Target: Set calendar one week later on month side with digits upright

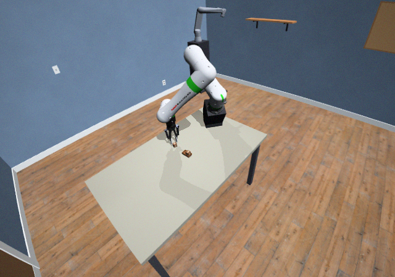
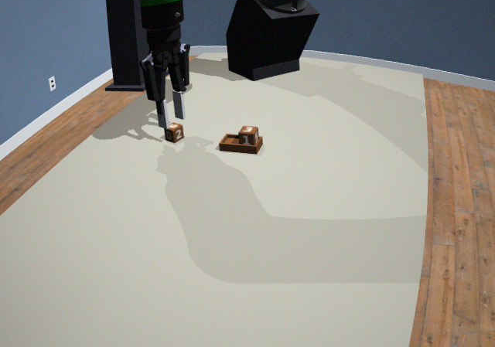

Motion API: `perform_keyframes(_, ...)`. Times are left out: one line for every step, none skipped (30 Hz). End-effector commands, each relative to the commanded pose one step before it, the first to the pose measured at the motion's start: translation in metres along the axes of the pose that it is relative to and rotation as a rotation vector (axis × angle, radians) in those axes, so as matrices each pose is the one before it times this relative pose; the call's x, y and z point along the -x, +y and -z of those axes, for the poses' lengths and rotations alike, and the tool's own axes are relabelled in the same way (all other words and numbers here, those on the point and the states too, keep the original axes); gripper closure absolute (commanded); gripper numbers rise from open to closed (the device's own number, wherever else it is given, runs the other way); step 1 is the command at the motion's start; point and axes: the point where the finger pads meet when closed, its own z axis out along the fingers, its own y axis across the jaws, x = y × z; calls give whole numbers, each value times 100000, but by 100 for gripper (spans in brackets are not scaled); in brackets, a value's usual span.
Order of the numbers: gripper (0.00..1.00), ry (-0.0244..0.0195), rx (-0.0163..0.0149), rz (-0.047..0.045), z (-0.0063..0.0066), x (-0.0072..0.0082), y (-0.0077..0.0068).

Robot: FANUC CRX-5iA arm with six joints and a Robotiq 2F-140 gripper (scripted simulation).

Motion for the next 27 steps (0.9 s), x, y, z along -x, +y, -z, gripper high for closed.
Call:
perform_keyframes(71,-25,29,-5,15,16,15)
perform_keyframes(71,0,0,0,0,0,0)
perform_keyframes(71,0,0,0,0,0,0)
perform_keyframes(71,0,0,0,0,0,0)
perform_keyframes(71,0,0,0,0,0,0)
perform_keyframes(71,0,0,0,0,0,0)
perform_keyframes(71,0,0,0,0,0,0)
perform_keyframes(71,0,0,0,0,0,0)
perform_keyframes(71,0,0,0,0,0,0)
perform_keyframes(71,0,0,0,0,0,0)
perform_keyframes(71,0,0,0,0,0,0)
perform_keyframes(71,0,0,0,0,0,0)
perform_keyframes(71,0,0,0,0,0,0)
perform_keyframes(71,0,0,0,0,0,0)
perform_keyframes(71,0,0,0,0,0,0)
perform_keyframes(71,0,0,0,0,0,0)
perform_keyframes(71,0,0,0,0,0,0)
perform_keyframes(71,0,0,0,0,0,0)
perform_keyframes(71,0,0,0,0,0,0)
perform_keyframes(71,0,0,0,-1,0,0)
perform_keyframes(71,0,0,0,-7,0,0)
perform_keyframes(71,0,0,0,-18,0,0)
perform_keyframes(71,0,0,0,-33,0,0)
perform_keyframes(71,0,0,0,-50,0,0)
perform_keyframes(71,0,0,0,-69,0,0)
perform_keyframes(71,0,0,0,-89,0,0)
perform_keyframes(71,-1,0,0,-108,0,0)
